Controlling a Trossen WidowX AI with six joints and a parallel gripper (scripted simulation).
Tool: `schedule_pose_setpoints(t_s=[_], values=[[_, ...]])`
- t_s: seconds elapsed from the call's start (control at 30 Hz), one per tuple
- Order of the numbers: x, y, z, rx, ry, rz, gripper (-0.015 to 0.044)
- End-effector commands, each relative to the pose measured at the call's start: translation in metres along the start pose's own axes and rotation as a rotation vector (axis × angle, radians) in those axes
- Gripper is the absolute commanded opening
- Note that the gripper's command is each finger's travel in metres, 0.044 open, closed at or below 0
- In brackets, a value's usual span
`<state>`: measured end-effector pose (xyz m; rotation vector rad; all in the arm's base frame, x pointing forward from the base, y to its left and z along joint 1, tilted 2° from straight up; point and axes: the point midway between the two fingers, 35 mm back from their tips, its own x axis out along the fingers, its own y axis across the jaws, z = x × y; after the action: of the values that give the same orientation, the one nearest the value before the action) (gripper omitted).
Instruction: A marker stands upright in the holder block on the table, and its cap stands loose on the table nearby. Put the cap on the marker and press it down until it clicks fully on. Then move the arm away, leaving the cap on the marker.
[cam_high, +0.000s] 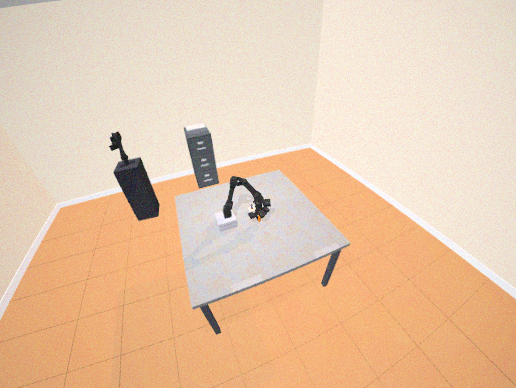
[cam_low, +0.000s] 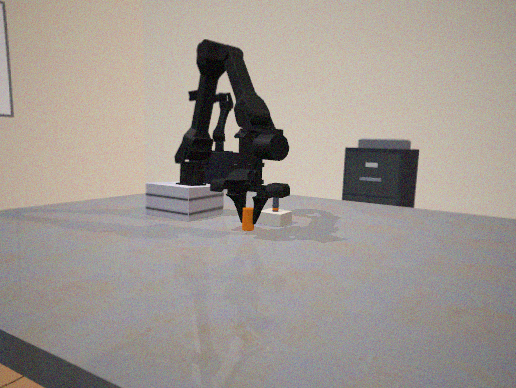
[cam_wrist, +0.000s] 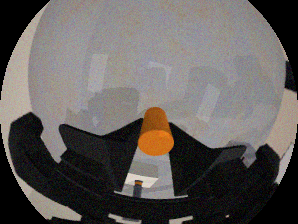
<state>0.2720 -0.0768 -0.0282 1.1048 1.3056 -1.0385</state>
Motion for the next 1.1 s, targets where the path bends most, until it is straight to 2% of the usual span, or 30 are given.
schedule_pose_setpoints(t_s=[0.0,0.37,0.53,1.07], values=[[-0.015,0.003,0.002,-0.003,-0.009,0.006,0.0],[-0.047,0.001,0.002,0.017,-0.005,0.004,0.0],[-0.05,0.001,0.0,0.019,-0.004,0.003,0.0],[-0.065,0.015,-0.048,0.019,-0.002,0.005,0.0]])
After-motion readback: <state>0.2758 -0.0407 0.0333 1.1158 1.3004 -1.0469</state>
